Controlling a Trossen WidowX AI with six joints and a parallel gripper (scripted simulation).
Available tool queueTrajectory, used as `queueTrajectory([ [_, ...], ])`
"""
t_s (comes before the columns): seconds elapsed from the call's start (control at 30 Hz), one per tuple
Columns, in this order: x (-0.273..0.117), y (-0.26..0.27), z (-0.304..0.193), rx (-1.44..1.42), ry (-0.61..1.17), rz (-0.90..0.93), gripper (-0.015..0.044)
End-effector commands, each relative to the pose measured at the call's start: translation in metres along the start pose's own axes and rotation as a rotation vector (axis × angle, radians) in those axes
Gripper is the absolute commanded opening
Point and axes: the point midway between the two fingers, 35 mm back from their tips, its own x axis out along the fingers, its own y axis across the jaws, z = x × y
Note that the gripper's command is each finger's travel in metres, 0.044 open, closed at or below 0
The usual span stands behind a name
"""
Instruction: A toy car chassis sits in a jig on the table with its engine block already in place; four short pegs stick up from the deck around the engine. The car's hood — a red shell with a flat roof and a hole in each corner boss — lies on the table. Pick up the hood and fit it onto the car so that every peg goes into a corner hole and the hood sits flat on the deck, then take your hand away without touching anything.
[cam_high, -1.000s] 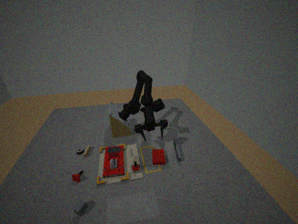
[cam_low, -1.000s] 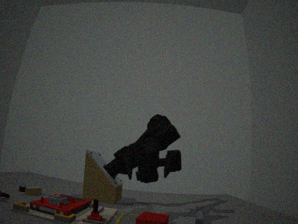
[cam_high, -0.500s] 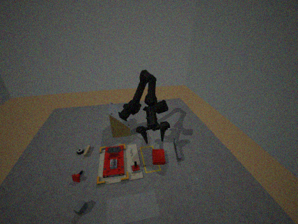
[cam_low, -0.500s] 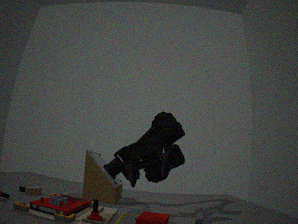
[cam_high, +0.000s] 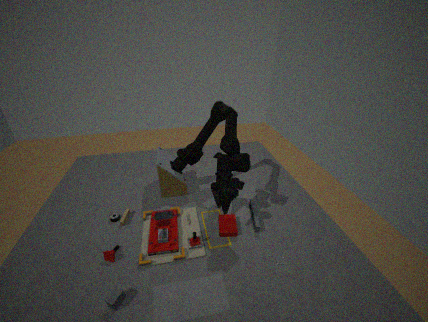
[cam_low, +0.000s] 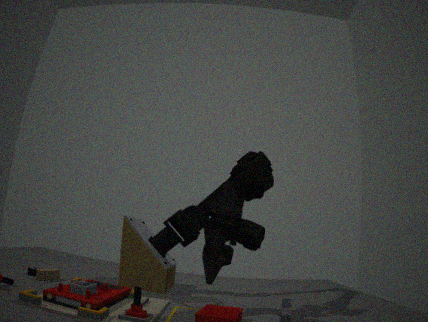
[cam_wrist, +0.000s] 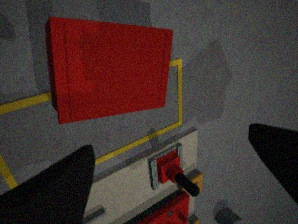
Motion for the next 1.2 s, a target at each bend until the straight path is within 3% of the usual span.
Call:
queueTrajectory([
  [0.0,0.005,-0.003,0.003,0.332,0.017,0.118,0.0440],
  [0.6,0.013,-0.016,0.021,1.646,0.329,0.497,0.0440],
  [1.17,0.015,-0.016,0.022,1.694,0.348,0.507,0.0440],
])
